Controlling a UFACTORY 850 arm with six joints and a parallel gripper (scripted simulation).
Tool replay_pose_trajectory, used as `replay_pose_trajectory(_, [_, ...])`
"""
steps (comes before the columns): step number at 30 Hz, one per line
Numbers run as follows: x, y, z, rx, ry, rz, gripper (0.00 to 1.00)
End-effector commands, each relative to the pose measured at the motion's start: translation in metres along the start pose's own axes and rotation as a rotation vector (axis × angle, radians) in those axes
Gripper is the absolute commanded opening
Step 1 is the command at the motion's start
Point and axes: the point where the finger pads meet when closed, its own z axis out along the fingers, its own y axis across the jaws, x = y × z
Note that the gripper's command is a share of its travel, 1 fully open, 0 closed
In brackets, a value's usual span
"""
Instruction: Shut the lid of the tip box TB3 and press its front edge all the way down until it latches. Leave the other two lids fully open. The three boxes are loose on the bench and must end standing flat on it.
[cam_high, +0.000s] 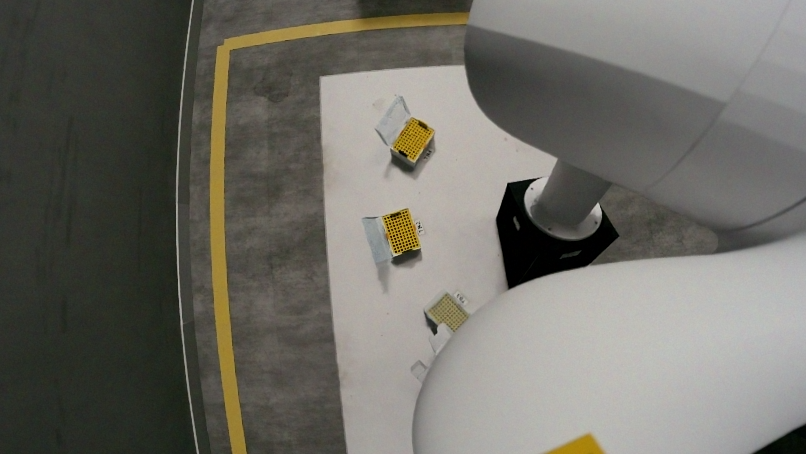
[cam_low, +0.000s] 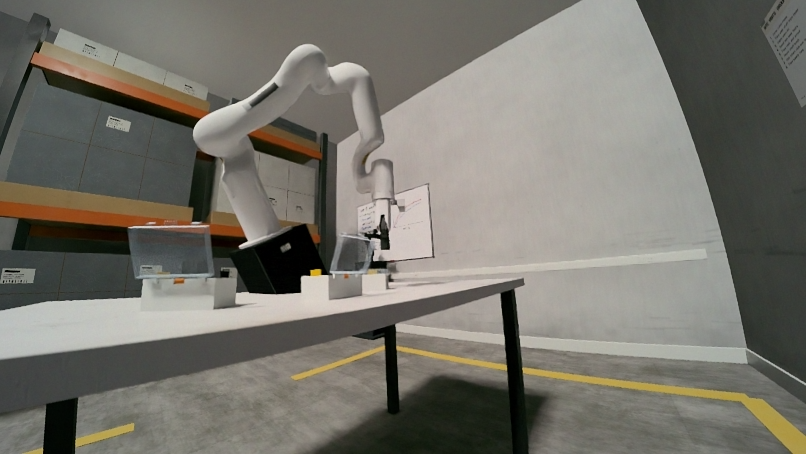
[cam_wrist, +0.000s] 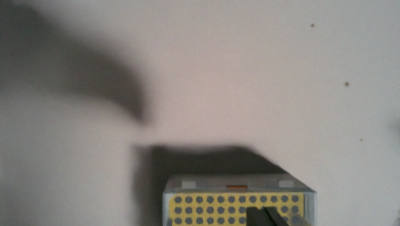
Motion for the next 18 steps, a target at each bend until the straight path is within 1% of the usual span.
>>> replay_pose_trajectory(1, [0.001, 0.000, -0.010, 0.000, 0.001, 0.000, 0.00])
replay_pose_trajectory(7, [0.001, 0.000, -0.022, 0.000, 0.001, 0.000, 0.00])
replay_pose_trajectory(9, [0.001, 0.000, -0.022, 0.000, 0.001, 0.000, 0.00])
replay_pose_trajectory(18, [0.001, 0.000, -0.040, 0.000, 0.001, 0.000, 0.00])
